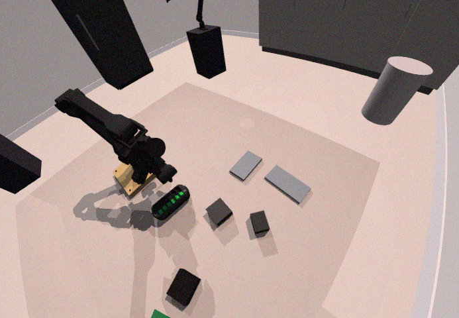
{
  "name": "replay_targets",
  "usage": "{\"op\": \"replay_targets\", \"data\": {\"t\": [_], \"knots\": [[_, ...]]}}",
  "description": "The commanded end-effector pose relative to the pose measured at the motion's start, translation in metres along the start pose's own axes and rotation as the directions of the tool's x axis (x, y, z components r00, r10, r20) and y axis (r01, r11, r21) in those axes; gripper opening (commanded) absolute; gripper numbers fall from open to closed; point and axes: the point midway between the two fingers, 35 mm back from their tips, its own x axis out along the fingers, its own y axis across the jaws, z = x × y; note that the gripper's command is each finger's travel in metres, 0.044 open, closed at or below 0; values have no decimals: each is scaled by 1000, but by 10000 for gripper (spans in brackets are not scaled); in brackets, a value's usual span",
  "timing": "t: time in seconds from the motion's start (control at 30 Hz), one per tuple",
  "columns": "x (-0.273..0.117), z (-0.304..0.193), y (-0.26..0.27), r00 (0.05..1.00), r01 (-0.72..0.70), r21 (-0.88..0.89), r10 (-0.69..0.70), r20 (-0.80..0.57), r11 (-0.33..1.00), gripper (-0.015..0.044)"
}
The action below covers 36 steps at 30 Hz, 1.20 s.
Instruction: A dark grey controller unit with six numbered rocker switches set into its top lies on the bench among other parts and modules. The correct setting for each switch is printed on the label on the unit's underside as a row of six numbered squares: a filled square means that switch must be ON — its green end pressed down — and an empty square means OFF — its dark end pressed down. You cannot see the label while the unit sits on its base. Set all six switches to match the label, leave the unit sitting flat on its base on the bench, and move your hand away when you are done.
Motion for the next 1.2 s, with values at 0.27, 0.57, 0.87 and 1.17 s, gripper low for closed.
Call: {"op": "replay_targets", "data": {"t": [0.27,0.57,0.87,1.17], "knots": [[1,-1,1,1000,1,82,-3,28,997,0],[-7,-2,20,995,74,70,-78,60,995,131],[-13,-5,66,945,272,86,-283,167,959,368],[-9,-5,68,939,286,87,-297,174,954,440]]}}
